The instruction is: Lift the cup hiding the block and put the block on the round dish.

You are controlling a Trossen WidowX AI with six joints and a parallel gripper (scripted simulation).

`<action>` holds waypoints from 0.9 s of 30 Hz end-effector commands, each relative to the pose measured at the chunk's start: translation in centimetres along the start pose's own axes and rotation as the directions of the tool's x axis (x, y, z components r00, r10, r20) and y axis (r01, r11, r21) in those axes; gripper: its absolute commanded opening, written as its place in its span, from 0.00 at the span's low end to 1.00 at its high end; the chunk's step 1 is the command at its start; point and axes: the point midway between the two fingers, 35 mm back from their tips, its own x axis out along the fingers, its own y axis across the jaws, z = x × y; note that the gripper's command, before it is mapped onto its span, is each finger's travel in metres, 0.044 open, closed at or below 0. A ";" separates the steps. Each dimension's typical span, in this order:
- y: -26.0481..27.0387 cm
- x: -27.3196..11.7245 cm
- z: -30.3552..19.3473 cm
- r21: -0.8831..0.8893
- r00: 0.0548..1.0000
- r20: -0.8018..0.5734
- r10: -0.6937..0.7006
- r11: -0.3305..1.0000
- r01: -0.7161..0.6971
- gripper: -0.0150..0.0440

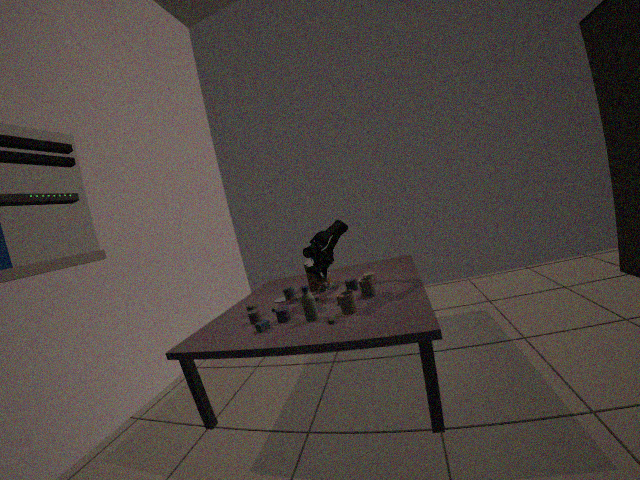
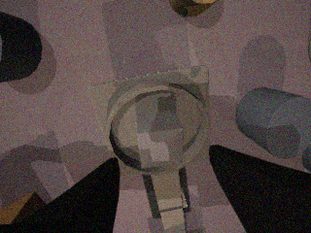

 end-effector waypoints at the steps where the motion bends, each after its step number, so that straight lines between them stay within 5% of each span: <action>1: 0.0 0.6 -0.2 0.012 1.000 0.004 0.008 1.000 -0.008 0.69; 24: 0.1 4.1 -0.2 0.012 1.000 0.005 0.008 1.000 -0.008 0.69; 27: 0.1 4.1 -0.2 0.012 1.000 0.005 0.008 1.000 -0.008 0.56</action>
